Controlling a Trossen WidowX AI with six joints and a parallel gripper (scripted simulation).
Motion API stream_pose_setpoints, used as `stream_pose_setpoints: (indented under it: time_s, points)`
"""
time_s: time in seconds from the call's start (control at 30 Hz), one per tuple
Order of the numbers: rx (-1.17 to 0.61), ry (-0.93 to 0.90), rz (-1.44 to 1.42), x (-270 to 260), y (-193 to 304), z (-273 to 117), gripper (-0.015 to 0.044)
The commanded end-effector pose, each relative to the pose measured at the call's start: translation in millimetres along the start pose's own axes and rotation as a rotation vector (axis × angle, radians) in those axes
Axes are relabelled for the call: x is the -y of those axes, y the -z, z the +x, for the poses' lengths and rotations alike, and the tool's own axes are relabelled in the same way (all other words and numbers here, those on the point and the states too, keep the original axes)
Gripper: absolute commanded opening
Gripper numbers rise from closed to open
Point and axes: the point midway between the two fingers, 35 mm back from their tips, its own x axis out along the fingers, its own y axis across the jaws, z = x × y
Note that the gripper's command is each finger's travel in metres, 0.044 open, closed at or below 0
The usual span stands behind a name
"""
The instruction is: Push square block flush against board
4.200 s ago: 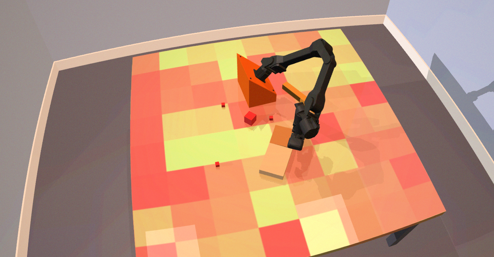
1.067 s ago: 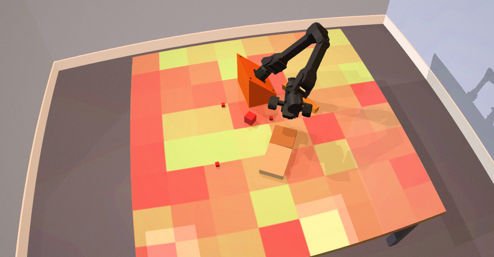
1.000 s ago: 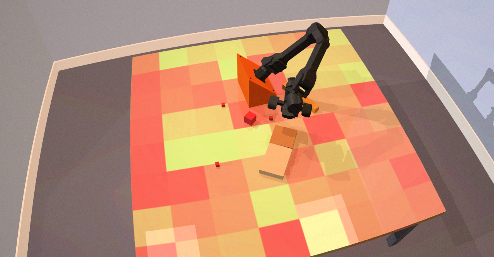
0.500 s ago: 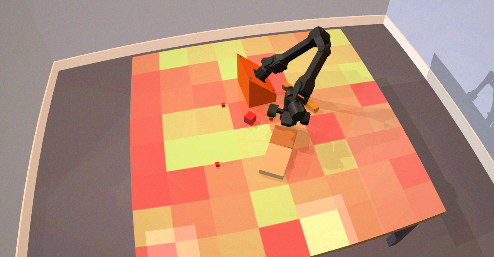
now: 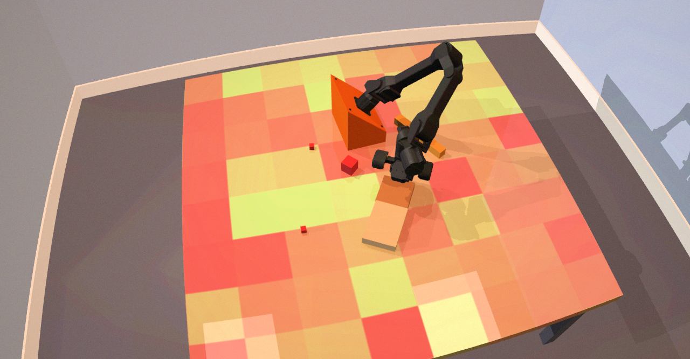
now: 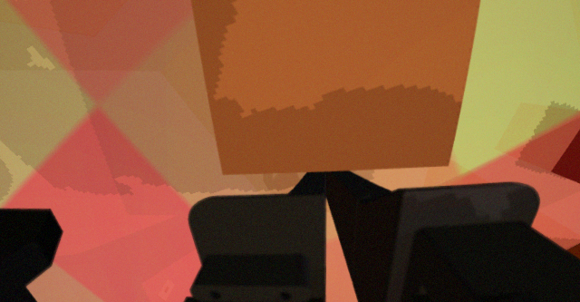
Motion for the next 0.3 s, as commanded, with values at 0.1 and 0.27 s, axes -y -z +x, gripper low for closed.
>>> stream_pose_setpoints:
  time_s: [0.1,0.27]
  points:
    - [0.008,0.001,-0.006,-0.2,-5.2,-0.4,0.0000]
    - [0.008,0.001,-0.005,-0.9,2.5,-0.4,0.0000]
